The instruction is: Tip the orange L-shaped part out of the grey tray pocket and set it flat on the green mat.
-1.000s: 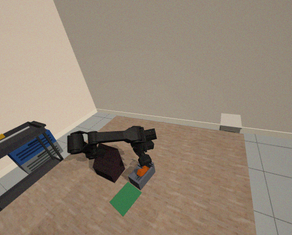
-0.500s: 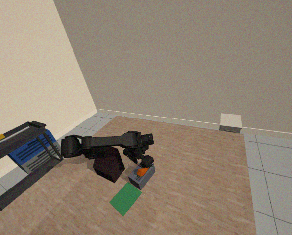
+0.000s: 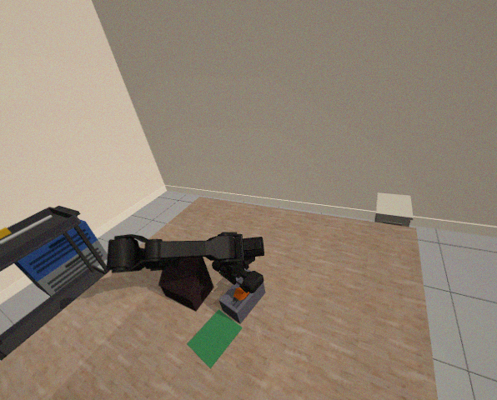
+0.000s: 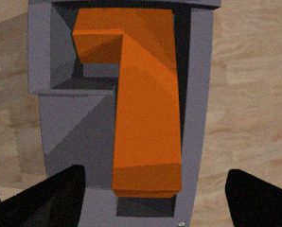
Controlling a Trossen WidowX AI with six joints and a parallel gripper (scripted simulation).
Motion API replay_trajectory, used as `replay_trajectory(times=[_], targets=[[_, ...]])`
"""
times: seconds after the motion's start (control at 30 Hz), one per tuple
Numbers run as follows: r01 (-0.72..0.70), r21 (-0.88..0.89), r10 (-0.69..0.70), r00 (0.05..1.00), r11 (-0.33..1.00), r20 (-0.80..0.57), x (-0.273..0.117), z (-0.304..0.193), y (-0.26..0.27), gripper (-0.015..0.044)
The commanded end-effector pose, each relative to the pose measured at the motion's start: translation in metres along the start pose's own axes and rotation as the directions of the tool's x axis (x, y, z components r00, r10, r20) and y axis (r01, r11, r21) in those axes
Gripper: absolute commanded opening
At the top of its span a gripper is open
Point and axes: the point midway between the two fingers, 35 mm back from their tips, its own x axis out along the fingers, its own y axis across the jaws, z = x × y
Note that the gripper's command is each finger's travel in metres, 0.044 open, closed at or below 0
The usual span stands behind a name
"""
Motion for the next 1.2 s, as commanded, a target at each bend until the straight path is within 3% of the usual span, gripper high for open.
replay_trajectory(times=[0.0, 0.7, 0.83, 1.17], targets=[[0.0, -0.011, 0.0, 1.0, 1.0, -0.004, 0.007, 0.0, 0.001, 0.028], [0.0, -0.011, 0.0, 1.0, 1.0, -0.008, 0.038, -0.001, 0.002, 0.028], [0.0, 0.0, 0.0, 1.0, 1.0, -0.003, 0.035, -0.001, 0.001, 0.0175], [0.0, 0.0, 0.0, 1.0, 1.0, -0.003, 0.035, -0.001, 0.001, 0.0108]])
